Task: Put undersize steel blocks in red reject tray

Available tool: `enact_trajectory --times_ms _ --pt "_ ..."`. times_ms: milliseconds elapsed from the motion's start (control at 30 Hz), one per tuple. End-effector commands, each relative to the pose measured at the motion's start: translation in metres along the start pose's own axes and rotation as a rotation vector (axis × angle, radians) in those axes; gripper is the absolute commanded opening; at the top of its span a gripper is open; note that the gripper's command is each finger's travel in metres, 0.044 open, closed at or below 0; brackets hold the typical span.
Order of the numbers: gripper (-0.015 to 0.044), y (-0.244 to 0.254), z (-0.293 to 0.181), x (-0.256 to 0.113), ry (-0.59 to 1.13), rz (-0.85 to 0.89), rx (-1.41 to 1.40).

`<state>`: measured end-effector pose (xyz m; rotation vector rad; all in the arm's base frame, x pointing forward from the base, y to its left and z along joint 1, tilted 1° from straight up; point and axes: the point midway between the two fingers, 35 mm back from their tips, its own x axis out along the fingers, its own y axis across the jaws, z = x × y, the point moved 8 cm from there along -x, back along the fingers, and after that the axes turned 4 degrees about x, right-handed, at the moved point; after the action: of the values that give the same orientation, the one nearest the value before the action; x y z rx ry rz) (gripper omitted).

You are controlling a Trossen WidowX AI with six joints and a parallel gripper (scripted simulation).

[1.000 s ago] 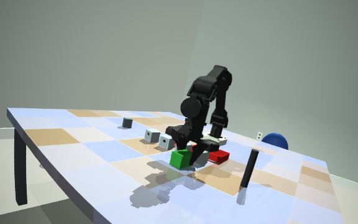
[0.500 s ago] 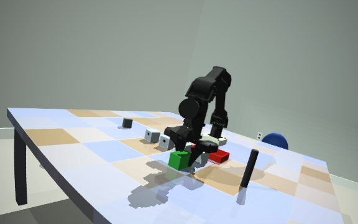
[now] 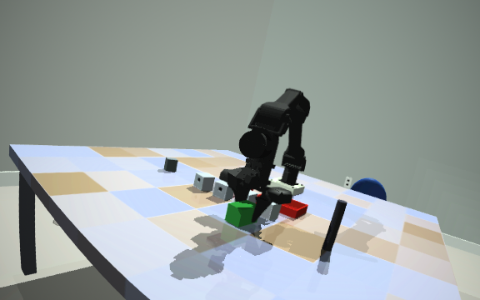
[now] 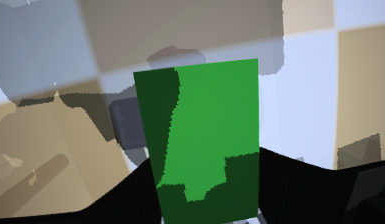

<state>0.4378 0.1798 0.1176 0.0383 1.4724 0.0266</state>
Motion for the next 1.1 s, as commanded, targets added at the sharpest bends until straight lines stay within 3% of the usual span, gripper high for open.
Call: enact_trajectory --times_ms 0,133,767,1067 --pt "0.0000 0.000 0.002 -0.019 -0.009 0.001 -0.003" --pt "0.0000 -0.001 0.000 -0.035 0.020 -0.009 0.000" --pt "0.0000 -0.003 0.000 -0.035 0.039 -0.017 -0.001" --pt "0.0000 -0.124 0.019 -0.069 0.055 -0.014 -0.139"
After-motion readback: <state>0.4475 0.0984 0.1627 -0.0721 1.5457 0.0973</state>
